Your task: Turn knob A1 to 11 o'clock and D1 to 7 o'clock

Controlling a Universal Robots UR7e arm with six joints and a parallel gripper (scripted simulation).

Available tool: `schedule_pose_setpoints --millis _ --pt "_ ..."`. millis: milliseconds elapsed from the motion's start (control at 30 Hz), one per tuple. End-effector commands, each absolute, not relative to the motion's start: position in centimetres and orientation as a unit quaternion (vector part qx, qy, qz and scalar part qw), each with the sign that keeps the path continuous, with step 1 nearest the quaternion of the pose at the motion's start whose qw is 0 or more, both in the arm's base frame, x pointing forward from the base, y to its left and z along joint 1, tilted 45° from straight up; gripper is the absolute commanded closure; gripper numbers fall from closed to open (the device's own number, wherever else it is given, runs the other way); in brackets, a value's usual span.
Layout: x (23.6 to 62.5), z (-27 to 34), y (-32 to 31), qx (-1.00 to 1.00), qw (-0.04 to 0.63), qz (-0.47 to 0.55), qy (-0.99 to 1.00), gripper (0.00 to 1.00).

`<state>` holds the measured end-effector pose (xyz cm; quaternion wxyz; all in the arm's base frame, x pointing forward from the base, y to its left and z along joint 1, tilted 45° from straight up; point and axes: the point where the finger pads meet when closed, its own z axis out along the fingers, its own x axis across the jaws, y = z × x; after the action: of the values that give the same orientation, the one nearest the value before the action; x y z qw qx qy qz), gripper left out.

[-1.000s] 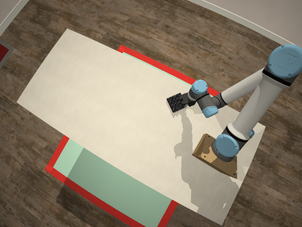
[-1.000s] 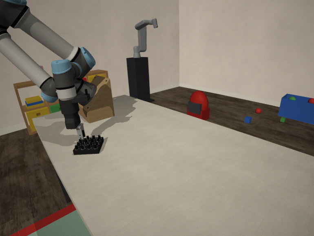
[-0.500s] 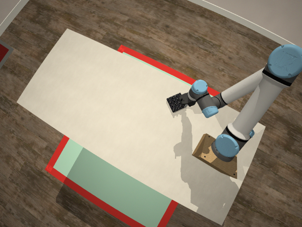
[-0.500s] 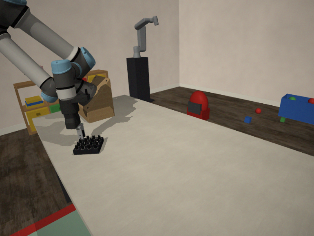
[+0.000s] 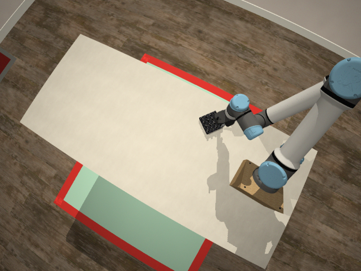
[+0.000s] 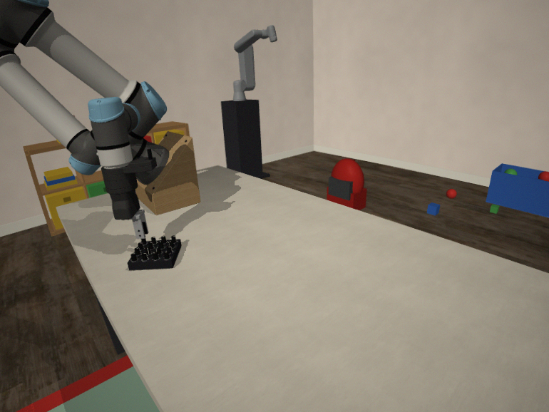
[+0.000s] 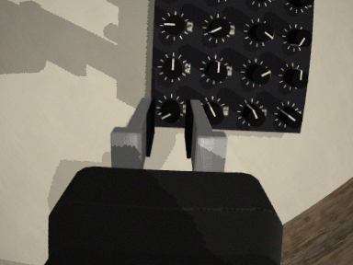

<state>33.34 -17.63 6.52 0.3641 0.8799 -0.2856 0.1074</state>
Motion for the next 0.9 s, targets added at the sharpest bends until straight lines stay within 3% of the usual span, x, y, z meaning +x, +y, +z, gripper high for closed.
schedule_pose_setpoints --millis 0,733,867 --pt "33.4 7.3 -17.0 0.88 0.364 0.107 -0.286 0.54" --pt "33.5 8.2 -16.0 0.88 0.364 0.107 -0.286 0.54" --pt "35.1 9.2 -16.6 0.878 0.363 0.109 -0.291 0.54"
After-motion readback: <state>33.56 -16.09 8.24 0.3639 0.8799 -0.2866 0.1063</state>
